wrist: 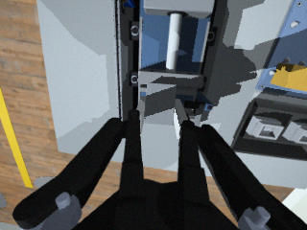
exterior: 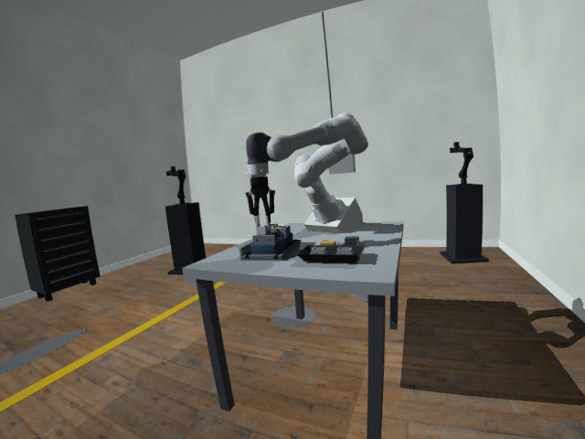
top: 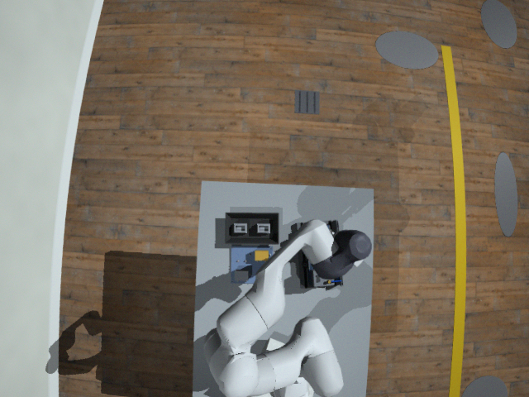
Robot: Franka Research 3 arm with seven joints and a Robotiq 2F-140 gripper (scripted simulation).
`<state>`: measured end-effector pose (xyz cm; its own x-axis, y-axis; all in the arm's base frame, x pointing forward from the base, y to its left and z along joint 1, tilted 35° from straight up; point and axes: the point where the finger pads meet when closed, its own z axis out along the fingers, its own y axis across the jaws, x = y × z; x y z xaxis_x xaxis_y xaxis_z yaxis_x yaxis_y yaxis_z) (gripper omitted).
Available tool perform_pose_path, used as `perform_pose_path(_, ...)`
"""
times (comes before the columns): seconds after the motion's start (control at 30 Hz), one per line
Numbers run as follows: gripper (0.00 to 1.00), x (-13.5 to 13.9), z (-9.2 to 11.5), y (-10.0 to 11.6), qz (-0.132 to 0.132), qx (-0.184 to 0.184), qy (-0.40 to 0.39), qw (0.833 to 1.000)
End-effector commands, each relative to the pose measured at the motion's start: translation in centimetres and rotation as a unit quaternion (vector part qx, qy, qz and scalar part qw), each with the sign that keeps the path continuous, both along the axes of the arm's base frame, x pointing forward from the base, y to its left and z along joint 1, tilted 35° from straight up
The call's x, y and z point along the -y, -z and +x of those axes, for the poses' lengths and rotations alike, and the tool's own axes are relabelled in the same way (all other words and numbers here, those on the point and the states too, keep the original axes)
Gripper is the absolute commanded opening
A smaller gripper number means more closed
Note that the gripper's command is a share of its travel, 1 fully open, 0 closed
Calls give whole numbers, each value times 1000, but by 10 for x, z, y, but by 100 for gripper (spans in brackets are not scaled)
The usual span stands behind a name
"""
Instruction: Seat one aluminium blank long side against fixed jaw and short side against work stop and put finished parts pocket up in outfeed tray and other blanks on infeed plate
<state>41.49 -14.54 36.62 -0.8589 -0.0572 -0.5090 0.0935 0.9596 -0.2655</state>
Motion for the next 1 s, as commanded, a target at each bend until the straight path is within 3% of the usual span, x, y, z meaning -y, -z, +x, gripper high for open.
perform_pose_path(0.0,0,0,0,0,0,0,-2,1000)
perform_pose_path(0.97,0,-11,-20,-33,0,0,-2,1000)
